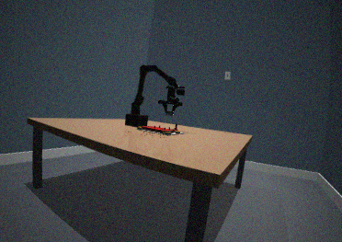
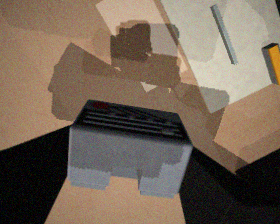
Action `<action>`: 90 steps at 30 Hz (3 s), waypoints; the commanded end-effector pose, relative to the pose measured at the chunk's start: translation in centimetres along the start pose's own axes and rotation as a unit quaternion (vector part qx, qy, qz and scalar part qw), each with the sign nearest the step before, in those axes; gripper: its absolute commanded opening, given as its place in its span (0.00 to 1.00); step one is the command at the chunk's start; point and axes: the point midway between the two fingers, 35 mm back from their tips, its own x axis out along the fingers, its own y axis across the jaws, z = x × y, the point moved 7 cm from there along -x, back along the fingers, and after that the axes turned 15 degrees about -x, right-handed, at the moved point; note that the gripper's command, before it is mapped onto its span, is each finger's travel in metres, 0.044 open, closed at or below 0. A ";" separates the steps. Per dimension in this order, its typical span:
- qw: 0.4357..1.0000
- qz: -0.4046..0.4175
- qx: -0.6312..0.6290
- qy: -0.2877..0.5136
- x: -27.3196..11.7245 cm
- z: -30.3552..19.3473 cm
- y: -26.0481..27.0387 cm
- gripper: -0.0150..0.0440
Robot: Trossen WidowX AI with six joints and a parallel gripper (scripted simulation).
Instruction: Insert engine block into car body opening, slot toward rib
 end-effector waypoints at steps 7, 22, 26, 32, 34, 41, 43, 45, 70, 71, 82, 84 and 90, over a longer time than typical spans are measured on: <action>0.994 -0.034 0.001 -0.109 0.3 -2.3 0.6 0.25; 0.943 -0.085 0.002 -0.322 2.3 -6.5 1.7 0.25; 0.942 -0.085 0.002 -0.324 2.3 -6.6 1.7 0.25; 0.940 -0.088 0.002 -0.330 2.5 -6.7 1.8 0.25; 0.934 -0.093 0.002 -0.344 2.9 -6.9 1.8 0.25; 0.917 -0.102 0.002 -0.386 5.0 -7.7 2.0 0.25; 0.917 -0.102 0.002 -0.386 5.3 -7.8 2.0 0.25; 0.917 -0.102 0.002 -0.386 5.7 -7.8 2.0 0.25; 0.917 -0.103 0.001 -0.386 10.2 -8.0 2.1 0.25; 0.917 -0.103 0.001 -0.386 10.5 -8.0 2.1 0.25; 0.917 -0.103 0.001 -0.386 12.5 -8.1 2.1 0.25; 0.917 -0.103 0.001 -0.386 12.9 -8.1 2.1 0.25; 0.917 -0.103 0.001 -0.386 14.0 -8.2 2.1 0.25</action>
